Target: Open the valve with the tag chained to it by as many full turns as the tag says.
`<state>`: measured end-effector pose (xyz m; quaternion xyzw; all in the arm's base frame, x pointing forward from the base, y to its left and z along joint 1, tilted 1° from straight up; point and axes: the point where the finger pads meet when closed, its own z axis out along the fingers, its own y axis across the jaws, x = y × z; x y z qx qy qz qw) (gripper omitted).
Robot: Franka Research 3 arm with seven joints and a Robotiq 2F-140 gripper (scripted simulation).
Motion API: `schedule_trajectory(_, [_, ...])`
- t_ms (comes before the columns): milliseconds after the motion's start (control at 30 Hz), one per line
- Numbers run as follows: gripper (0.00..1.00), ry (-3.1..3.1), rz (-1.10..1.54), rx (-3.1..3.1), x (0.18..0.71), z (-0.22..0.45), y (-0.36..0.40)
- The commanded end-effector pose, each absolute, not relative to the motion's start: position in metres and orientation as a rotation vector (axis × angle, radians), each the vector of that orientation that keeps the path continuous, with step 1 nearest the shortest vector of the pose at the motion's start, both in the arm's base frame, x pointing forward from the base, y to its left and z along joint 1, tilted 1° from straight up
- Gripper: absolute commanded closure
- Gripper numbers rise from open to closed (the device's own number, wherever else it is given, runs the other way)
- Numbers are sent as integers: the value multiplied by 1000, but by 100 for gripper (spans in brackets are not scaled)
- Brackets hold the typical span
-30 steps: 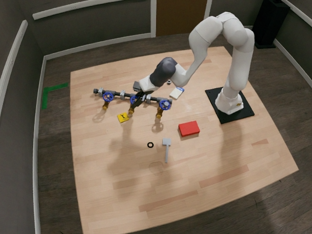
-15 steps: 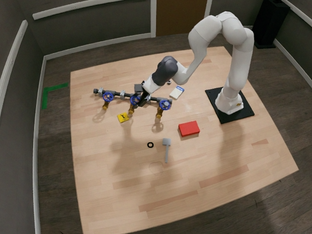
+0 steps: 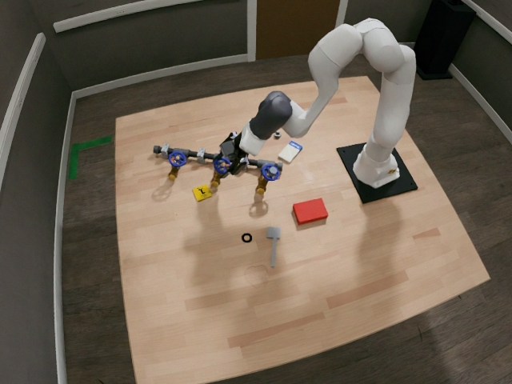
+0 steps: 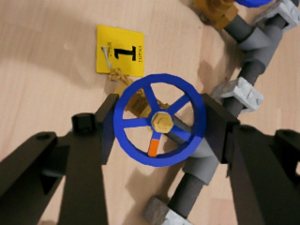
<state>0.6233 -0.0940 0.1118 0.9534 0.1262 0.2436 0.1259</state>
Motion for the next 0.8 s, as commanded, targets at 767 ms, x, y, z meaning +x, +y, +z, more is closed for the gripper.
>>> schedule_trajectory(767, [90,1037,346,2703,623,112,-94])
